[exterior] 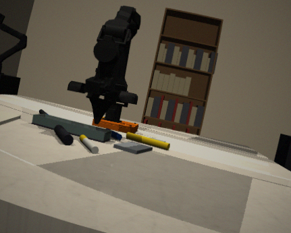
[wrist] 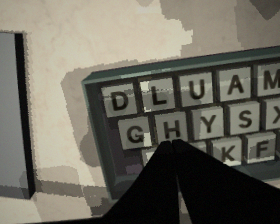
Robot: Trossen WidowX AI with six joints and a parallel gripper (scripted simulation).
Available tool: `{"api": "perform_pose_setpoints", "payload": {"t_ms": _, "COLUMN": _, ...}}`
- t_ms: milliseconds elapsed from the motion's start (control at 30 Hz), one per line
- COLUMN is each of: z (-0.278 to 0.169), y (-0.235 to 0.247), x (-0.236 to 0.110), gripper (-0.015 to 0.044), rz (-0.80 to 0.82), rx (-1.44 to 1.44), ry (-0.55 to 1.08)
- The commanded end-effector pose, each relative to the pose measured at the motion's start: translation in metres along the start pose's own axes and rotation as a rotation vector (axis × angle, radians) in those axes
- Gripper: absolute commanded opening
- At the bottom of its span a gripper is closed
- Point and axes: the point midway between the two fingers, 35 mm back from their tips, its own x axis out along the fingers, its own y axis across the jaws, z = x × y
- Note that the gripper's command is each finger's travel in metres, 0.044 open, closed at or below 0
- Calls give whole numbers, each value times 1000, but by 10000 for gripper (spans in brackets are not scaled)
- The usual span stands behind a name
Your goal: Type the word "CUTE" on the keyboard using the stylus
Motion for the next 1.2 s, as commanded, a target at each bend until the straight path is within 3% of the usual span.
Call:
{"api": "perform_pose_setpoints", "payload": {"t_ms": 0, "z": 0, "y": 0, "x": 0, "gripper": 0, "rz": -7, "rx": 4, "ry": 27}}
{"api": "perform_pose_setpoints", "payload": {"t_ms": 233, "z": 0, "y": -2, "x": 0, "gripper": 0, "rz": -7, "rx": 4, "ry": 27}}
{"api": "perform_pose_setpoints", "payload": {"t_ms": 433, "z": 0, "y": -68, "x": -1, "gripper": 0, "rz": -13, "rx": 4, "ry": 27}}
{"api": "perform_pose_setpoints", "payload": {"t_ms": 800, "z": 0, "y": -72, "x": -1, "gripper": 0, "rz": -14, "rx": 4, "ry": 27}}
{"api": "perform_pose_setpoints", "payload": {"t_ms": 1000, "z": -1, "y": -139, "x": -3, "gripper": 0, "rz": -20, "rx": 3, "ry": 27}}
{"api": "perform_pose_setpoints", "payload": {"t_ms": 1167, "z": -1, "y": -141, "x": -3, "gripper": 0, "rz": -21, "rx": 3, "ry": 27}}
